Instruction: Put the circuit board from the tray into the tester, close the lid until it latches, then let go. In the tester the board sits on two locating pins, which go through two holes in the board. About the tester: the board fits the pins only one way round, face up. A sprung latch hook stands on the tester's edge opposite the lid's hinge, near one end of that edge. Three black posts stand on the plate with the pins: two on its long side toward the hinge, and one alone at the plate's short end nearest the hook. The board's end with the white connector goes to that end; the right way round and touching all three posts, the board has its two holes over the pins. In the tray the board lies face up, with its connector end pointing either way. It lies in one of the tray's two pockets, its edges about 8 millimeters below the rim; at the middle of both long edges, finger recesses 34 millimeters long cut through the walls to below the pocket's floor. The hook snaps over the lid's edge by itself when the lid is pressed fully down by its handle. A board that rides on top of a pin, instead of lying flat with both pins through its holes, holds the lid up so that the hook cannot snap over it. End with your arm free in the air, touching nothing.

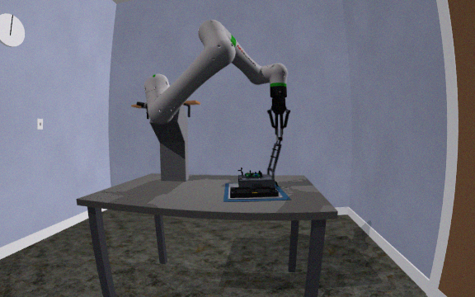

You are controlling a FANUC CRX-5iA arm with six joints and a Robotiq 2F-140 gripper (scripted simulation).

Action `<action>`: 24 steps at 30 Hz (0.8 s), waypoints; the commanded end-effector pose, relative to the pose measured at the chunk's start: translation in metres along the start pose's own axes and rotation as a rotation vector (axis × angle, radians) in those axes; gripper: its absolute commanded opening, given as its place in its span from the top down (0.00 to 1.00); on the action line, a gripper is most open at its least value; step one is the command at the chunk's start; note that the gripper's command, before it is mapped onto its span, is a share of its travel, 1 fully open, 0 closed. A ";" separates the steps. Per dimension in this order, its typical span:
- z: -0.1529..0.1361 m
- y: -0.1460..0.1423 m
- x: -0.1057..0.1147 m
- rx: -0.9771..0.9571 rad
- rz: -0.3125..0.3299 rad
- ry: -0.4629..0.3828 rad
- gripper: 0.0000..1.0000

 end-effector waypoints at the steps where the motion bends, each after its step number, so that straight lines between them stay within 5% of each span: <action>1: 0.000 0.000 0.000 0.000 0.000 0.000 1.00; 24: 0.000 0.006 0.002 0.000 0.000 0.000 1.00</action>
Point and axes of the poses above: the point where the finger pads meet when closed, its own x axis back along the fingers, its own y axis across the jaws, z = x × y, the point moved 7 cm from there along x, back along the fingers, and after that the axes turned 1 degree about x, right-handed, at the moved point
